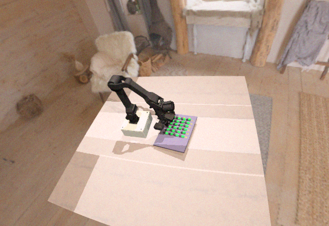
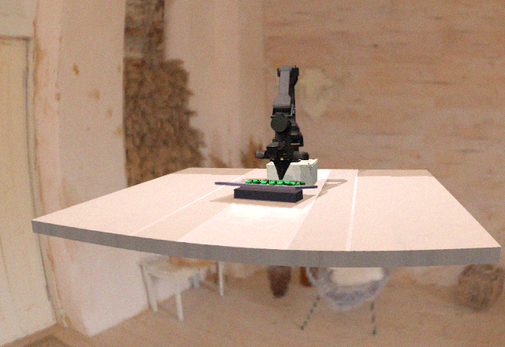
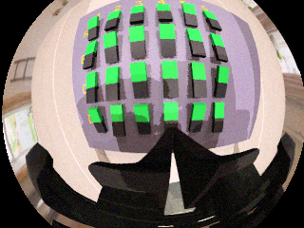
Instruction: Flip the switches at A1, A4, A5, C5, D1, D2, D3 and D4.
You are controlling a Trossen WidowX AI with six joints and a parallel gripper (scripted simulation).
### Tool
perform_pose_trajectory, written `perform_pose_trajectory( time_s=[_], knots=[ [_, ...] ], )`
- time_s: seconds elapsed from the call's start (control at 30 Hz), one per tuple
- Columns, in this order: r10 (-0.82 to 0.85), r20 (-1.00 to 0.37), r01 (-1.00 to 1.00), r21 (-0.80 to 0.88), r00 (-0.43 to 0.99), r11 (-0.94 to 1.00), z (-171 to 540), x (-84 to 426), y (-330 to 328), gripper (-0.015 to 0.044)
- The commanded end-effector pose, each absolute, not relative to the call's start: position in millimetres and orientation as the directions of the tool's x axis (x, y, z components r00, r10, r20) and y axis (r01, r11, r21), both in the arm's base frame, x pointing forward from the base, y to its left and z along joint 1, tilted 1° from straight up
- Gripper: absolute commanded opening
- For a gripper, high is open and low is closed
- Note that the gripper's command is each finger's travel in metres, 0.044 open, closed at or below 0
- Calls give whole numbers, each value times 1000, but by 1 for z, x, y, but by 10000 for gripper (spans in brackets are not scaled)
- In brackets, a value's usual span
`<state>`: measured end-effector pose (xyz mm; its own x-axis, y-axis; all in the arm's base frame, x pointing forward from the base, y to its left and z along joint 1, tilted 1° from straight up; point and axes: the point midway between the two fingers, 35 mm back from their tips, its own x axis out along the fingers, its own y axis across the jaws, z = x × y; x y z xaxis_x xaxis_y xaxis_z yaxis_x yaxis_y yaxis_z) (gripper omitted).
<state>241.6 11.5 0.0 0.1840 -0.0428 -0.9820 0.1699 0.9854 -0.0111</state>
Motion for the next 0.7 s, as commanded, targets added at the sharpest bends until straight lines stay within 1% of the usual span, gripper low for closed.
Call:
perform_pose_trajectory(
  time_s=[0.0,0.67],
  knots=[
    [-42,-982,166,-11,184,986,0,242,12,0],
    [-42,-982,166,-11,184,986,-2,242,12,0]
  ],
)
